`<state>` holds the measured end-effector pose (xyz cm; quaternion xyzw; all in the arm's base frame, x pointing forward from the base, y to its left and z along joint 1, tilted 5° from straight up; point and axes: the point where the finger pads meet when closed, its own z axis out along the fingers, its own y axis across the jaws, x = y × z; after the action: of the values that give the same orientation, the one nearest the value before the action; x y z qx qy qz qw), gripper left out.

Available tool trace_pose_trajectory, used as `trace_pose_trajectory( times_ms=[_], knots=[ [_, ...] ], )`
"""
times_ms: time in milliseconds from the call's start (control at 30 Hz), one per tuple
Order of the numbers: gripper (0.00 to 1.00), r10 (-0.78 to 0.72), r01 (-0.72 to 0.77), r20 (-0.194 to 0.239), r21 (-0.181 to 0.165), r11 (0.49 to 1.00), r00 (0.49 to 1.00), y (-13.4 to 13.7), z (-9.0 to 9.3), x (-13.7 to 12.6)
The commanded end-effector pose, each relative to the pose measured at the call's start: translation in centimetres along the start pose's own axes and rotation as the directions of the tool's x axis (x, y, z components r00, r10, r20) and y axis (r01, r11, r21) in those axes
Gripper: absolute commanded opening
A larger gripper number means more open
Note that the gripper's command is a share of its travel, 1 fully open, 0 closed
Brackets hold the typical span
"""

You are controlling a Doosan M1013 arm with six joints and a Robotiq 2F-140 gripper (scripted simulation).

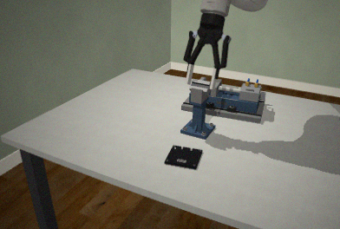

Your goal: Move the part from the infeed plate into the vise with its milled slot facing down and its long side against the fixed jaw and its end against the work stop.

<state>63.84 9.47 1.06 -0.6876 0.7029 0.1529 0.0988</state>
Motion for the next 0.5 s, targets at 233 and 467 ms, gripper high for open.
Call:
trace_pose_trajectory(
  times_ms=[233,467],
  knots=[
    [0.51,-0.002,0.003,0.097,-0.007,1.0,0.995,0.24,0.28,0.42],
    [0.51,-0.002,0.003,0.139,-0.007,1.0,0.99,0.24,0.29,0.53]
  ],
)
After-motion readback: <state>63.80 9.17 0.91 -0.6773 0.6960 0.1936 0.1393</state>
